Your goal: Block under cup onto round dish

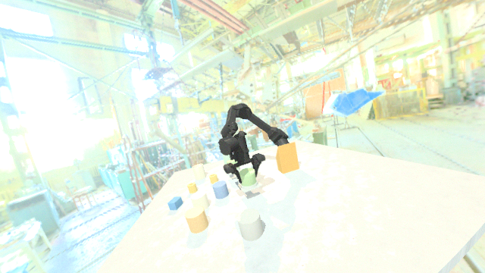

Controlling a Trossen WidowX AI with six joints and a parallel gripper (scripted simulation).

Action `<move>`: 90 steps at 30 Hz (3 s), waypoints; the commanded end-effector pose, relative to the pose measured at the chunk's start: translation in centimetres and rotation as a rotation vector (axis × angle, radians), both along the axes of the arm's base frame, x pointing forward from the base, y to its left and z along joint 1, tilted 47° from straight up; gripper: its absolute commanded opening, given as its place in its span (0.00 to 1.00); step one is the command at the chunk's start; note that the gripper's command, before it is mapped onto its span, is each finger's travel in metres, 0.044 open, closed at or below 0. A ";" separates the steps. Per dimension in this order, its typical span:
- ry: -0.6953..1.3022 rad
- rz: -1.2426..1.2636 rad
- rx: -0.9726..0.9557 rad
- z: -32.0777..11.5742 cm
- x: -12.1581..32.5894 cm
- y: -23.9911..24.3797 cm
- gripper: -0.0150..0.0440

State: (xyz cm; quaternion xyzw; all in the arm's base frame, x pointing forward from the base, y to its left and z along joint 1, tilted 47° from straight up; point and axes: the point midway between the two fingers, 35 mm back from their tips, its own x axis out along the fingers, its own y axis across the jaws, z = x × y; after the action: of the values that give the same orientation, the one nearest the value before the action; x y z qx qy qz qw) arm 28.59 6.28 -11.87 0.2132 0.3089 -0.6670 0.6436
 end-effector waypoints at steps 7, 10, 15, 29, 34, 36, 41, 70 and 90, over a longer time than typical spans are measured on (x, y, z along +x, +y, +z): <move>-0.015 -0.004 0.014 0.7 0.5 1.2 0.25; -0.015 -0.004 0.014 1.0 0.6 1.5 0.25; -0.015 -0.004 0.014 1.4 0.7 2.0 0.25; -0.014 -0.004 0.015 2.6 0.8 3.3 0.25; -0.014 -0.004 0.015 3.0 0.8 3.8 0.25; -0.014 -0.004 0.015 3.2 0.8 3.9 0.25; -0.014 -0.004 0.015 3.7 0.8 4.4 0.25; -0.013 -0.005 0.013 6.4 0.6 6.9 0.25; -0.004 0.000 0.006 6.5 0.4 6.8 0.25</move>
State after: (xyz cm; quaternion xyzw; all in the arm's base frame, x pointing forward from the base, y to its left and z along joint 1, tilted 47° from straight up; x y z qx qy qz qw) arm 29.02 13.11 -5.35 0.2170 0.3095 -0.6660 0.6431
